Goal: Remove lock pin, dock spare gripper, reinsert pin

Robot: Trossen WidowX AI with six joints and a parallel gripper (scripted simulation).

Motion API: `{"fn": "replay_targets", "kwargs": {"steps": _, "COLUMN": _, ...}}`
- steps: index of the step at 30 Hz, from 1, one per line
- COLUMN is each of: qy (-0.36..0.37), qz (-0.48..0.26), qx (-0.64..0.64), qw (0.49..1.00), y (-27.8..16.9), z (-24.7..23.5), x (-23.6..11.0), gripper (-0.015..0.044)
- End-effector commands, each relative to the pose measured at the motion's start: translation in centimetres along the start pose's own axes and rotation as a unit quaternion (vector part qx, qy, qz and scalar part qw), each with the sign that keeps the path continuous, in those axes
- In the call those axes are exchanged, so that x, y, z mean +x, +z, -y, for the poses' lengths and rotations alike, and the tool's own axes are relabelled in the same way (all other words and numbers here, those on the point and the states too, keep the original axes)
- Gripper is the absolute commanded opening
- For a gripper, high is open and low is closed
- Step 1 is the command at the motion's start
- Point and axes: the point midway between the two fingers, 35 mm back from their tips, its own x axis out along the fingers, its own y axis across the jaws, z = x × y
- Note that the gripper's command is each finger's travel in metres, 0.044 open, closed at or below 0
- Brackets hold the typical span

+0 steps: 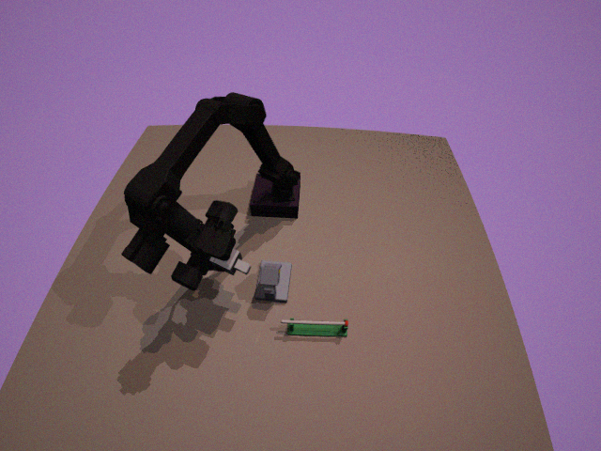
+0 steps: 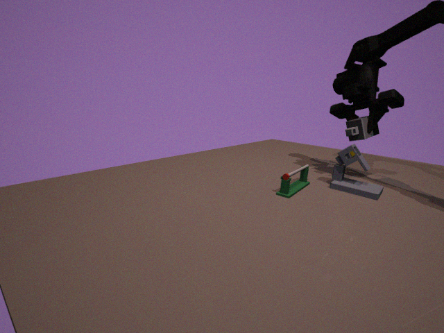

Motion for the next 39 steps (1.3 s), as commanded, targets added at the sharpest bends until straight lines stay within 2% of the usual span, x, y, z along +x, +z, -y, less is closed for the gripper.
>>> {"fn": "replay_targets", "kwargs": {"steps": 1, "qy": -0.003, "qz": -0.009, "qx": 0.029, "qw": 1.0, "y": 0.7, "z": -0.6, "x": -0.1, "gripper": 0.0}}
{"fn": "replay_targets", "kwargs": {"steps": 20, "qy": -0.011, "qz": -0.067, "qx": 0.197, "qw": 0.978, "y": 3.3, "z": -3.9, "x": 1.0, "gripper": 0.0}}
{"fn": "replay_targets", "kwargs": {"steps": 39, "qy": -0.049, "qz": -0.113, "qx": 0.357, "qw": 0.926, "y": 5.0, "z": -7.3, "x": 2.1, "gripper": 0.0}}
